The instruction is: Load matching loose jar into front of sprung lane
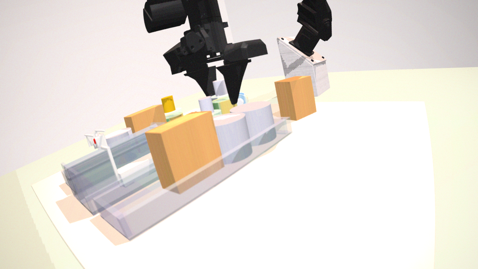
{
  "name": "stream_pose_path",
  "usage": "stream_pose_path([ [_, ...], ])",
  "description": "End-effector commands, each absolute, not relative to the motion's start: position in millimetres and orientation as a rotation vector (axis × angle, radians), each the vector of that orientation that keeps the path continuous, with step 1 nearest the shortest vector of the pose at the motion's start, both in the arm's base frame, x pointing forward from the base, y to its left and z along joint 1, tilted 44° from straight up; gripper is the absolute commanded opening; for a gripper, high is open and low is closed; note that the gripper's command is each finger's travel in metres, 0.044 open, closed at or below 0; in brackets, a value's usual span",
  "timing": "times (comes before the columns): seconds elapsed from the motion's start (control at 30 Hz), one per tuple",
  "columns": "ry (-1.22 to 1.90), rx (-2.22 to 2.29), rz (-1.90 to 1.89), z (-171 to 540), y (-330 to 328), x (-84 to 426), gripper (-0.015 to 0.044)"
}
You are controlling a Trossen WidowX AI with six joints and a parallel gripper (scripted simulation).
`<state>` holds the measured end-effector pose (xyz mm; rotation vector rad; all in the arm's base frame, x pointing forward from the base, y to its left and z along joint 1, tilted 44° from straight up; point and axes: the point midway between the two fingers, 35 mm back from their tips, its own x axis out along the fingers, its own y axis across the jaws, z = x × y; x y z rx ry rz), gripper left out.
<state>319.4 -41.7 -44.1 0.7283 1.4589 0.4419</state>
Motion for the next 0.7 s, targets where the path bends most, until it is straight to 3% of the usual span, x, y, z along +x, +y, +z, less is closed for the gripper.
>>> stream_pose_path([
  [0.0, 1.439, 0.724, 0.446, -41.8, -42.3, 327.9, 0.0],
  [0.67, 1.438, 0.724, 0.446, -40.8, -43.8, 336.9, 0.0],
])
